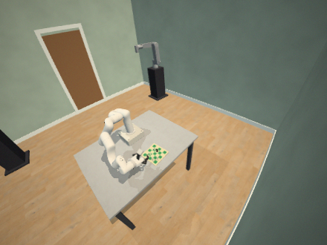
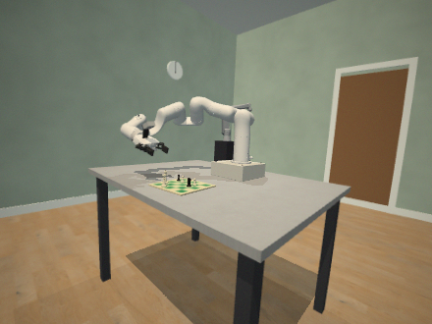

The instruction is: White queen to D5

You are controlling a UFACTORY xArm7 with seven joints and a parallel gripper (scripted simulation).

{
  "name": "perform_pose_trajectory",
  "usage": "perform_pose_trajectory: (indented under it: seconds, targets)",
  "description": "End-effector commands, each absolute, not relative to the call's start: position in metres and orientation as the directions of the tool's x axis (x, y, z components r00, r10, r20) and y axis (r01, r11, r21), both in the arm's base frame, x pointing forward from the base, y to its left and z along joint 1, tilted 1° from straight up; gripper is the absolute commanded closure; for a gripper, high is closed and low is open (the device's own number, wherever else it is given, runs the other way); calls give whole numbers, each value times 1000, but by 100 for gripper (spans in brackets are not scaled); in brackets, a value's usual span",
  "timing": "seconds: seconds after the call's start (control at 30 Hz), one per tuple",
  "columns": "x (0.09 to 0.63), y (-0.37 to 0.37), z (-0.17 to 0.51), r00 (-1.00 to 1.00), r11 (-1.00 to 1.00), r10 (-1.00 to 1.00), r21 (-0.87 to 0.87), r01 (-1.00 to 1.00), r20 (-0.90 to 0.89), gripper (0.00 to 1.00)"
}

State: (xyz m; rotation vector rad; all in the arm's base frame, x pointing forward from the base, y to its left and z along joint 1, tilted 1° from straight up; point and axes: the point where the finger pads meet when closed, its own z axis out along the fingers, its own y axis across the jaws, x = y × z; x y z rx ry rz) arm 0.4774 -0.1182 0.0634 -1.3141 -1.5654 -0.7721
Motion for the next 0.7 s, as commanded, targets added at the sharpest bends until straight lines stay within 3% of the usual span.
perform_pose_trajectory:
  seconds: [0.0,0.07,0.1,0.27,0.3,0.5,0.67]
  targets:
    - [494,-79,59,6,221,627,-185,958,779,0]
    - [494,-79,59,6,221,627,-185,958,779,0]
    - [499,-67,58,-10,205,756,-223,953,654,0]
    - [503,-55,58,-32,175,858,-232,957,513,0]
    - [507,-45,60,-59,158,913,-217,963,403,0]
    - [516,-17,73,-130,145,983,-114,983,133,0]
    - [518,-3,81,-156,157,987,-51,986,33,0]
